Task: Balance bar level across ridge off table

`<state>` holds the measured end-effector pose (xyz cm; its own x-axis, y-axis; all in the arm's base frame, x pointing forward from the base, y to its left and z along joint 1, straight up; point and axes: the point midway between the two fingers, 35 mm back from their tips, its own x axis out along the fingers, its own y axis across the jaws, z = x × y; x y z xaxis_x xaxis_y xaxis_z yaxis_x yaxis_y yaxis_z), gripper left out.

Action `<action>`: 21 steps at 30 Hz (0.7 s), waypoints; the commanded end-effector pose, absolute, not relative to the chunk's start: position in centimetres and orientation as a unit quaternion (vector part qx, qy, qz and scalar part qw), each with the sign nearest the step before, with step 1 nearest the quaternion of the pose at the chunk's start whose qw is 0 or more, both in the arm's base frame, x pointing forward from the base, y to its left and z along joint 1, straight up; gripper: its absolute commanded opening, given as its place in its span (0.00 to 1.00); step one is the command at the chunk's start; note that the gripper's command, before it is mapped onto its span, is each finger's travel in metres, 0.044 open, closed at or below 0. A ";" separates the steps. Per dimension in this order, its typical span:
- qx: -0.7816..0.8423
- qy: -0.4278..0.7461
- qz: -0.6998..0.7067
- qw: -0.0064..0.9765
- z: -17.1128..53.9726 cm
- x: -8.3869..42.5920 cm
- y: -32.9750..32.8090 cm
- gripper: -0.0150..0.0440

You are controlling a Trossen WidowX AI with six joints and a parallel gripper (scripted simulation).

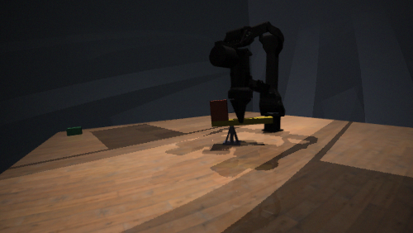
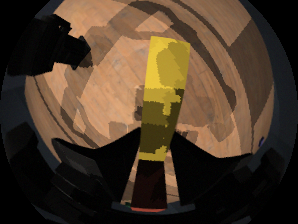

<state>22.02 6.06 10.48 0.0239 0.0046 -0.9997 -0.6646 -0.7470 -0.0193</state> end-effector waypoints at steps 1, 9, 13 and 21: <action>-0.667 0.247 0.654 0.257 10.3 22.0 6.1 0.25; -0.667 0.247 0.654 0.257 10.2 22.0 6.1 0.25; -0.667 0.247 0.654 0.257 10.2 22.0 6.1 0.25; -0.667 0.247 0.654 0.257 10.1 22.0 6.1 0.25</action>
